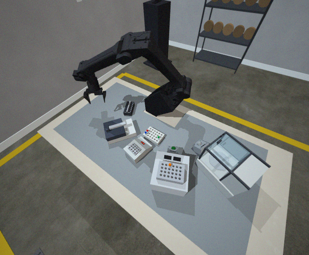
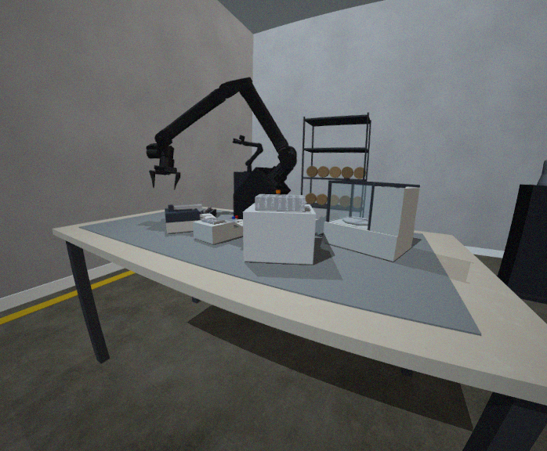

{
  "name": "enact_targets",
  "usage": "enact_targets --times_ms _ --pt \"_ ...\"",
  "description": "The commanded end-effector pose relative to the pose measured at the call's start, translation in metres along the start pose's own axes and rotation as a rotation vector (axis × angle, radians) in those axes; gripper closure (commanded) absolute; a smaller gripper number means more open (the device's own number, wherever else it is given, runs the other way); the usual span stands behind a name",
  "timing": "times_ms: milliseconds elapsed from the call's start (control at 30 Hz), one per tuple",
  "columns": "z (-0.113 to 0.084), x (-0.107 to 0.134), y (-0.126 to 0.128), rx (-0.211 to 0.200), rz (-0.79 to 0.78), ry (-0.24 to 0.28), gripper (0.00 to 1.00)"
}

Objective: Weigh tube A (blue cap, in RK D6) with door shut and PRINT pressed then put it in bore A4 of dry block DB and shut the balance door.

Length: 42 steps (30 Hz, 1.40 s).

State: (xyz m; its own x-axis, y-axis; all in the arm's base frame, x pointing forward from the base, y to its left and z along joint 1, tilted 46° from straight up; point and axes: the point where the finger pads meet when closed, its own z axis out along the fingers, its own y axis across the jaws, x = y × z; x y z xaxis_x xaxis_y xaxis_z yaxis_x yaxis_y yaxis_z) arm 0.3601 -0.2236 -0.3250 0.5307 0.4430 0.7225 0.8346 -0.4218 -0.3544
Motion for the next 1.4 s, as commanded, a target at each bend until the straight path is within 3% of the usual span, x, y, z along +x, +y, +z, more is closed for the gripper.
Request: enact_targets --times_ms 0,533,567,1033,1167,1233,1367 --pt "-0.006 0.001 0.004 -0.011 -0.006 -0.003 0.00" --pt "-0.006 0.001 0.004 -0.011 -0.006 -0.003 0.00" --pt "-0.039 0.007 0.027 -0.062 -0.043 -0.019 0.64" --pt "-0.109 0.024 0.032 -0.064 -0.044 -0.023 0.64" --pt "-0.107 0.018 0.029 -0.047 -0.029 -0.015 0.64" --pt "-0.129 0.029 0.033 -0.065 -0.044 -0.025 0.64" --pt "-0.149 0.034 0.035 -0.065 -0.044 -0.026 0.64"
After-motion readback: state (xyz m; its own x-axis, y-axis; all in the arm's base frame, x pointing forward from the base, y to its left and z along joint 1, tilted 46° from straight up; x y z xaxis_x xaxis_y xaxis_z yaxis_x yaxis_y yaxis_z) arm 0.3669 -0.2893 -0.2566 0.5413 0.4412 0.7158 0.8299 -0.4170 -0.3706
